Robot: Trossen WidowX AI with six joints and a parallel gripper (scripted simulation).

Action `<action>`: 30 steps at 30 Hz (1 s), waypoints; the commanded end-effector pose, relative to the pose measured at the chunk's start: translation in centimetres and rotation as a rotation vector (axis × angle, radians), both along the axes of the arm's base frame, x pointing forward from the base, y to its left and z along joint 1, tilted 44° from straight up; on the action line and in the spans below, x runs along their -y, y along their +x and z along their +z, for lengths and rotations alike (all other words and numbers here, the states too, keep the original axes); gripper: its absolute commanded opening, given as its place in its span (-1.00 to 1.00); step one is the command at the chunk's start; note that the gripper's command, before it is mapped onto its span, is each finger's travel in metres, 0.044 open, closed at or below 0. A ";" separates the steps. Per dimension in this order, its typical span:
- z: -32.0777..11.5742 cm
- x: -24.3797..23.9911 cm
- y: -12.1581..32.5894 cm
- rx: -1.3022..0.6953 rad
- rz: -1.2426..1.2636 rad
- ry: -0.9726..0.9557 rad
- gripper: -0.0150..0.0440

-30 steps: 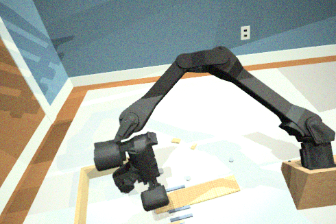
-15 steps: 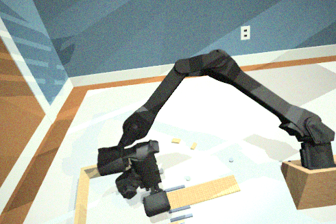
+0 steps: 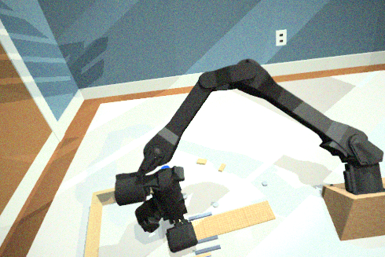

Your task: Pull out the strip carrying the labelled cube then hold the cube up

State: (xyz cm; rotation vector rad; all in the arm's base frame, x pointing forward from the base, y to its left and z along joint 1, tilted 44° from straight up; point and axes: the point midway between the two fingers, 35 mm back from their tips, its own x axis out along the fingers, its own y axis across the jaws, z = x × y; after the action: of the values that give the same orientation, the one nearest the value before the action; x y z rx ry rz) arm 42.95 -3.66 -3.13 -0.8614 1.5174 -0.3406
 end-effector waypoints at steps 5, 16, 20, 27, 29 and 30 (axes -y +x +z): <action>0.0 0.0 0.0 0.001 0.000 0.000 -0.09; 1.0 -0.7 -1.2 0.010 -0.004 0.004 -0.49; 1.5 -1.4 -2.7 0.005 -0.002 0.003 -0.49; 2.4 -2.6 -5.7 -0.006 0.001 -0.001 -0.49; 2.6 -2.8 -6.2 -0.007 0.001 -0.003 -0.49; 2.6 -2.8 -6.3 -0.007 0.001 -0.003 -0.49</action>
State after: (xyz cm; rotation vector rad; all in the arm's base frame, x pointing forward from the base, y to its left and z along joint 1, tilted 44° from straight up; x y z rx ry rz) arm 37.69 -1.09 -0.76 -0.8708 1.5176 -0.3374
